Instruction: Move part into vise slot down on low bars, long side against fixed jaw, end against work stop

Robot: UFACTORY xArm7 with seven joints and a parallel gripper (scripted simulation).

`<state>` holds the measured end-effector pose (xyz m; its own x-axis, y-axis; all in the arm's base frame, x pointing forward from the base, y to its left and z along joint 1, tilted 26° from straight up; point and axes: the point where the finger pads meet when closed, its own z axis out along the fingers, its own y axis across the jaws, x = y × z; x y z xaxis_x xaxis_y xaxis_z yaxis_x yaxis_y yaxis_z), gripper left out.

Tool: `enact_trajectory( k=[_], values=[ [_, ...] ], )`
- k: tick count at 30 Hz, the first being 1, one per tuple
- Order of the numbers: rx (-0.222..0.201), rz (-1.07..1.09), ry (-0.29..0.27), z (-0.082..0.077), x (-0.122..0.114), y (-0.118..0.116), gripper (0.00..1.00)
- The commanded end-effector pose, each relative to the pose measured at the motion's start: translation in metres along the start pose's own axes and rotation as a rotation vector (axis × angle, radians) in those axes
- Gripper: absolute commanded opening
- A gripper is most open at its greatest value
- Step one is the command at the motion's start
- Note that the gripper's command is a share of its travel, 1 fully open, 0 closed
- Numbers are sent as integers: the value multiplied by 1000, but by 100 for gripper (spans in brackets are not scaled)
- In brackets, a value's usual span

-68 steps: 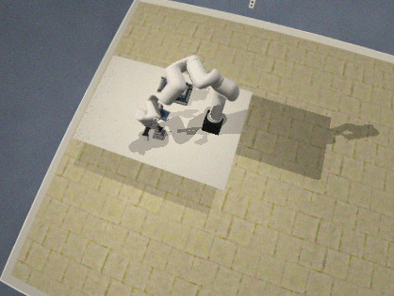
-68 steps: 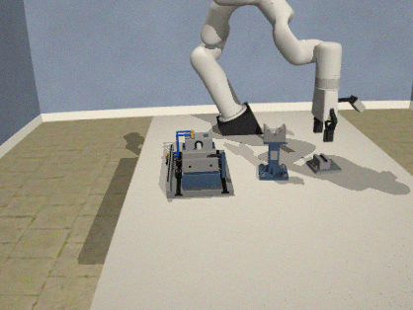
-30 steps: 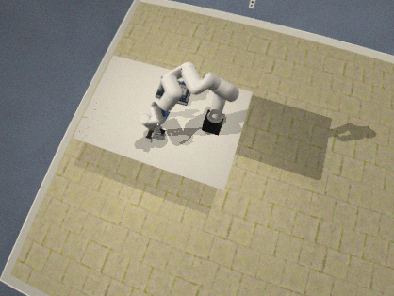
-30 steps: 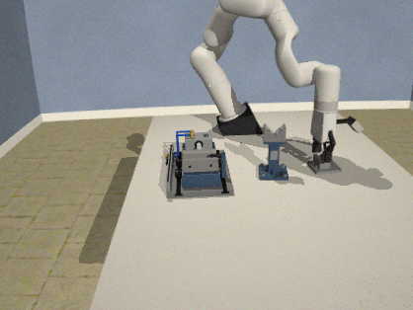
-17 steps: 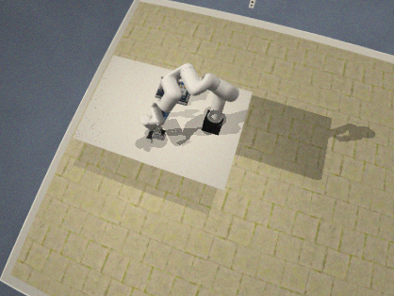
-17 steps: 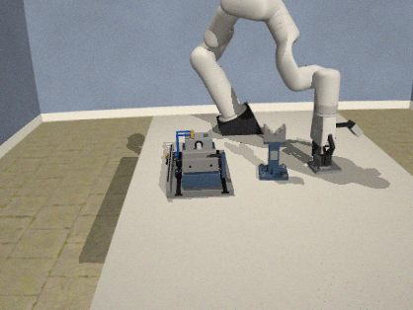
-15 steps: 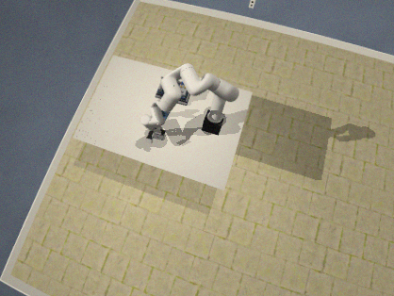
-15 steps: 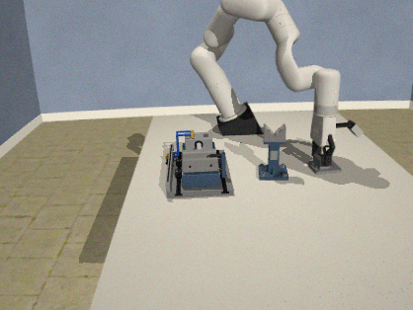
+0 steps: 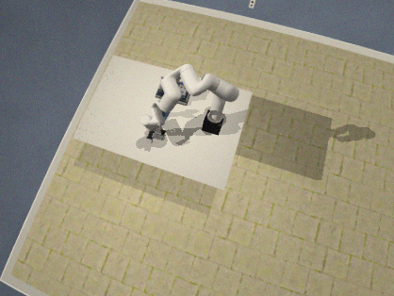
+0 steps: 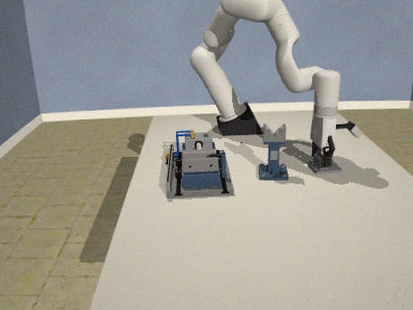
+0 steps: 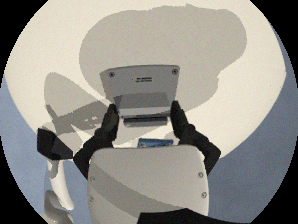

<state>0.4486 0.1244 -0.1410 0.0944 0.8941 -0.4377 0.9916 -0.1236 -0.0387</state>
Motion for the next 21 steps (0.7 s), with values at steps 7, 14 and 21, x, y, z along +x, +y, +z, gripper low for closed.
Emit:
enact_trajectory(
  k=[7,14,21],
  values=[
    [-4,0,3,-2,1,1,89],
    [-4,0,3,-2,1,1,0],
    [-4,0,3,-2,1,1,0]
  ],
)
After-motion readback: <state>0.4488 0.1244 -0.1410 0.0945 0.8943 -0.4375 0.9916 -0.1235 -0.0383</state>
